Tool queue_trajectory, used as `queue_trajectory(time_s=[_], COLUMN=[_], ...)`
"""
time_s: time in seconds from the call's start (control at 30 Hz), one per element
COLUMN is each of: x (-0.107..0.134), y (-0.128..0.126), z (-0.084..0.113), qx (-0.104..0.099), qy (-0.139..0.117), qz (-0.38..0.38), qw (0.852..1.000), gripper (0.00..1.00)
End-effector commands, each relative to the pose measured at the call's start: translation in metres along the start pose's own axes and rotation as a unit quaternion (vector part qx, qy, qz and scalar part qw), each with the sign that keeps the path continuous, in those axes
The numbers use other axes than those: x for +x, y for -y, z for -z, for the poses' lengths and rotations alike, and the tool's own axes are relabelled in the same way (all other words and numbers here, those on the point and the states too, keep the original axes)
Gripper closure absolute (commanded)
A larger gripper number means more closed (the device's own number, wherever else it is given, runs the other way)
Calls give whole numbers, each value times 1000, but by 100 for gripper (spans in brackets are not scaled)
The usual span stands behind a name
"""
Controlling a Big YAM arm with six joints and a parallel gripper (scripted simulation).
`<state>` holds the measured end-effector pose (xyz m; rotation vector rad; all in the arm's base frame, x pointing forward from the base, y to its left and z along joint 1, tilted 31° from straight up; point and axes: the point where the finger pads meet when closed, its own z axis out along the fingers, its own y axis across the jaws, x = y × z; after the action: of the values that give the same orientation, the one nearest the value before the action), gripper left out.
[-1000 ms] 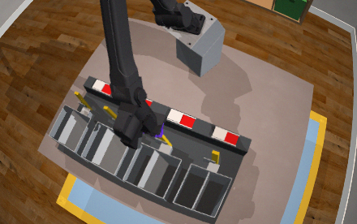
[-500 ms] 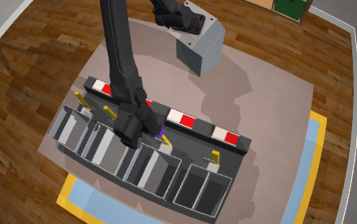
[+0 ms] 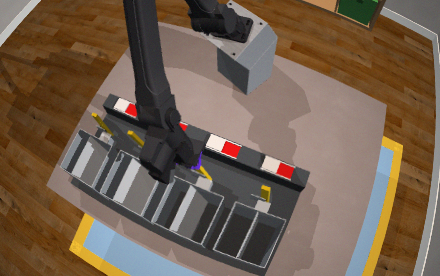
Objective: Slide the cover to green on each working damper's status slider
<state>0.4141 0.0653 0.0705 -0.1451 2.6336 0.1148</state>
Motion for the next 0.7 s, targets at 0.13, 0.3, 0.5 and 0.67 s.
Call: queue_trajectory(time_s=[0.13, 0.3, 0.5, 0.67], x=[8, 8, 9, 8], y=[-3, -6, -7, -9], z=[-8, -8, -8, -7], qx=[0, 2, 8, 20], qy=[-10, -11, -13, -14], qz=[-2, 0, 0, 0], qw=[1000, 1000, 1000, 1000], gripper=[83, 83, 83, 83])
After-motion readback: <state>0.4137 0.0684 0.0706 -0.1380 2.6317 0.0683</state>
